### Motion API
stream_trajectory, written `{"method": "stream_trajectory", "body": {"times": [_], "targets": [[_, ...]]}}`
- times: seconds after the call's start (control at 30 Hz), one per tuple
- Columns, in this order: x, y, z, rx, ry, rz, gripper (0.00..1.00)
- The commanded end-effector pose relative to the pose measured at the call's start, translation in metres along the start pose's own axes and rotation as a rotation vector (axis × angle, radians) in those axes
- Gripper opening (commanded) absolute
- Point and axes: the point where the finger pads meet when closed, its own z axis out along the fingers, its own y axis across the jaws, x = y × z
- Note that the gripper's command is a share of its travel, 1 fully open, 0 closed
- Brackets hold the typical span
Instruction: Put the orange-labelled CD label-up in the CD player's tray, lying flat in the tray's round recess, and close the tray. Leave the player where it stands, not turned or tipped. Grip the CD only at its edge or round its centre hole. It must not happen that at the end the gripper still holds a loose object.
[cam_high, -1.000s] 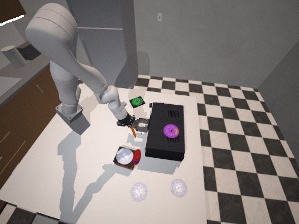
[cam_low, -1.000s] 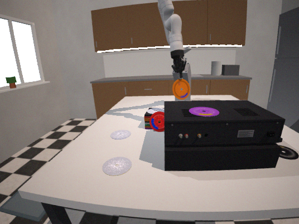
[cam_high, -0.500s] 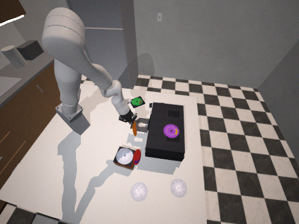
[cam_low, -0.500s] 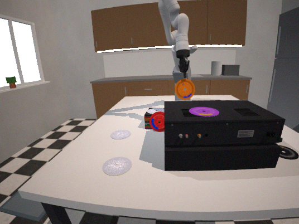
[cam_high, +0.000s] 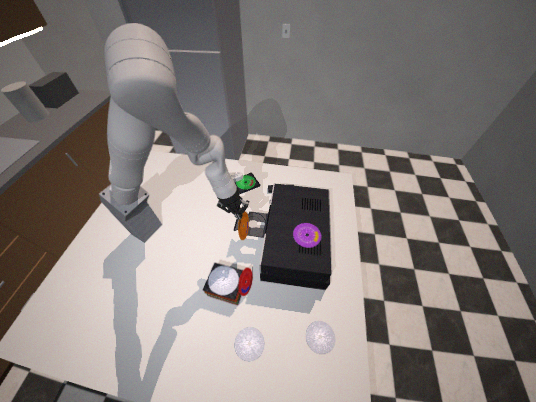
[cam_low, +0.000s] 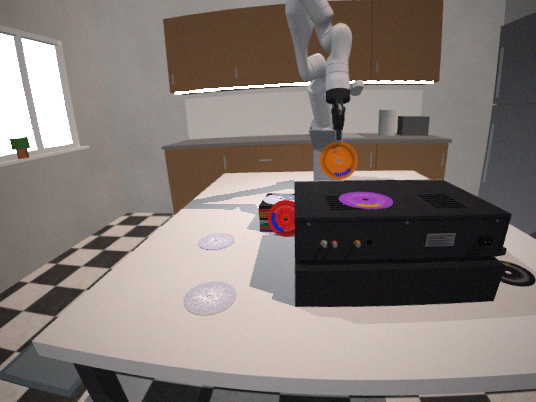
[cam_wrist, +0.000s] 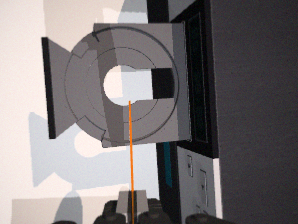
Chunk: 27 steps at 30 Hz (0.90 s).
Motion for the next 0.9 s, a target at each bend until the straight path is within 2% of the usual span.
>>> {"method": "stream_trajectory", "body": {"times": [0.0, 0.87], "targets": [[0.013, 0.0, 0.002, 0.0, -0.006, 0.04, 0.11], [0.049, 0.009, 0.004, 0.001, -0.085, 0.403, 0.11]]}}
